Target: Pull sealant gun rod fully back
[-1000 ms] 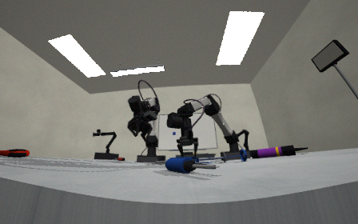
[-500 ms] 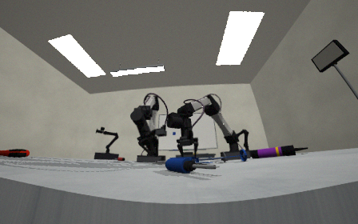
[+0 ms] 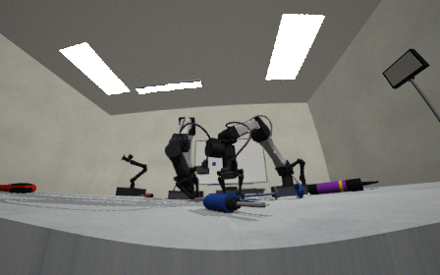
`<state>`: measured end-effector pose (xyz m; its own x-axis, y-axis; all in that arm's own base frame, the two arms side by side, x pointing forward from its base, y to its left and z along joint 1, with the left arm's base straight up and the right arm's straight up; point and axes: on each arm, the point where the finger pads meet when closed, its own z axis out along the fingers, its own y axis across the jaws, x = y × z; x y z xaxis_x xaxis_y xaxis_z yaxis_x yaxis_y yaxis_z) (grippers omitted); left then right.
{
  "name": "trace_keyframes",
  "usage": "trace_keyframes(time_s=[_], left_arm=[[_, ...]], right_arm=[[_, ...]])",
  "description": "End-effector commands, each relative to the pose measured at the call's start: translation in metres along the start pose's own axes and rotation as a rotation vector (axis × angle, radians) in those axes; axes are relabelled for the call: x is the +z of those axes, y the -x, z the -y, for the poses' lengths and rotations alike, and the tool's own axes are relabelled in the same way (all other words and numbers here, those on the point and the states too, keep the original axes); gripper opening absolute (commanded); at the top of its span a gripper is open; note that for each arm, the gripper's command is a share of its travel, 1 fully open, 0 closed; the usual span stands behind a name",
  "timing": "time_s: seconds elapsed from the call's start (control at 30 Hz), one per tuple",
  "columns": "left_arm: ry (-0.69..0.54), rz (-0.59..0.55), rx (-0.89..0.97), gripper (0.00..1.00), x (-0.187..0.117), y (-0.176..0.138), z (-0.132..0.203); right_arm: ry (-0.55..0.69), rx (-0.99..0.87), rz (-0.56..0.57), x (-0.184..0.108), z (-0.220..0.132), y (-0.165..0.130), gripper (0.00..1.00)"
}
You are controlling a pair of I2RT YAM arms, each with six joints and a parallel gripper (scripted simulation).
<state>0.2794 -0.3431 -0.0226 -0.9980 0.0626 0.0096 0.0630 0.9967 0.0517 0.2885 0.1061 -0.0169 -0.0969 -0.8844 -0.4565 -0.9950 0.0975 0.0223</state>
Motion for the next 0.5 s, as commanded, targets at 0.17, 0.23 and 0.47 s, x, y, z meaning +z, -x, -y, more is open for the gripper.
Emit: trace_keyframes(time_s=[0.17,0.23,0.47], left_arm=[[-0.022,0.017,-0.005,0.51,-0.0015,0.0028,0.0046],[-0.022,0.017,-0.005,0.51,-0.0015,0.0028,0.0046],[-0.022,0.017,-0.005,0.51,-0.0015,0.0028,0.0046]], right_arm=[[-0.019,-0.009,0.014,0.0116,0.0080,0.0056,0.51],[-0.021,-0.011,0.015,0.0127,0.0098,0.0066,0.49],[-0.038,-0.022,0.018,0.0063,0.0083,0.0073,0.38]])
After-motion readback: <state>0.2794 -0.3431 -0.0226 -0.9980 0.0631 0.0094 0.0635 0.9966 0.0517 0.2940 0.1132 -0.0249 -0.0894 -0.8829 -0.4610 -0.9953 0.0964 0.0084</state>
